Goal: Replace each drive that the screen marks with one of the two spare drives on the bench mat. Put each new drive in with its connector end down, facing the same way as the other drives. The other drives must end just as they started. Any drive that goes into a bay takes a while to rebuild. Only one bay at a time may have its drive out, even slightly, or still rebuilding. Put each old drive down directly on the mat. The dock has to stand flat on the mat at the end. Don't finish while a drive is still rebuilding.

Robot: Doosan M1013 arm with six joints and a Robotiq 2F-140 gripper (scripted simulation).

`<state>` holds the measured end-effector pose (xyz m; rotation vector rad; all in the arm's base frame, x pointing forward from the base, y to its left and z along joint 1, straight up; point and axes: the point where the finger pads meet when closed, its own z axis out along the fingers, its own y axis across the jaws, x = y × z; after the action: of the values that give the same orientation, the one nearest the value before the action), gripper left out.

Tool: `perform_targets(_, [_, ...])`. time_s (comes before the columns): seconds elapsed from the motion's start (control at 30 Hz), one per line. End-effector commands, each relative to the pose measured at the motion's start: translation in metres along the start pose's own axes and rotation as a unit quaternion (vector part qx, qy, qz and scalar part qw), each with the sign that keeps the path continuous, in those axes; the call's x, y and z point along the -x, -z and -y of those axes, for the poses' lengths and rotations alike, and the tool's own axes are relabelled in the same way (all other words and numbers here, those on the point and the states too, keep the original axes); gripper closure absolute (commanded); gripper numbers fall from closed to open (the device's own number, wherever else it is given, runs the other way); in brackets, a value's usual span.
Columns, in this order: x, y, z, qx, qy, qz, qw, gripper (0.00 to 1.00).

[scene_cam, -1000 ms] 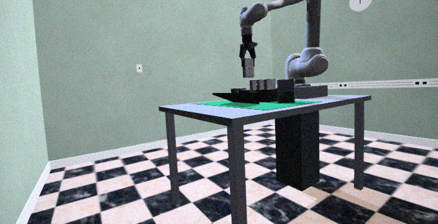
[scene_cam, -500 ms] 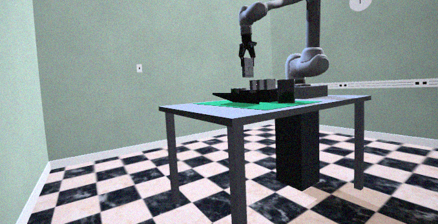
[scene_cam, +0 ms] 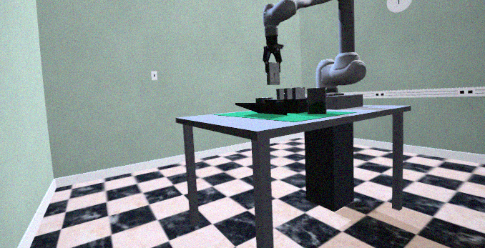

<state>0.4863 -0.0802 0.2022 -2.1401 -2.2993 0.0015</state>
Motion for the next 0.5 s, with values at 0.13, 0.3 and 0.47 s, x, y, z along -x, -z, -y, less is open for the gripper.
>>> perform_targets(0.13, [-0.021, 0.003, -0.027, 0.0, 0.0, 0.0, 1.0, 0.9])
perform_targets(0.3, [-0.032, 0.004, -0.041, 0.0, 0.0, 0.0, 1.0, 0.9])
perform_targets(0.47, [-0.055, 0.005, -0.064, 0.0, 0.0, 0.0, 1.0, 0.9])
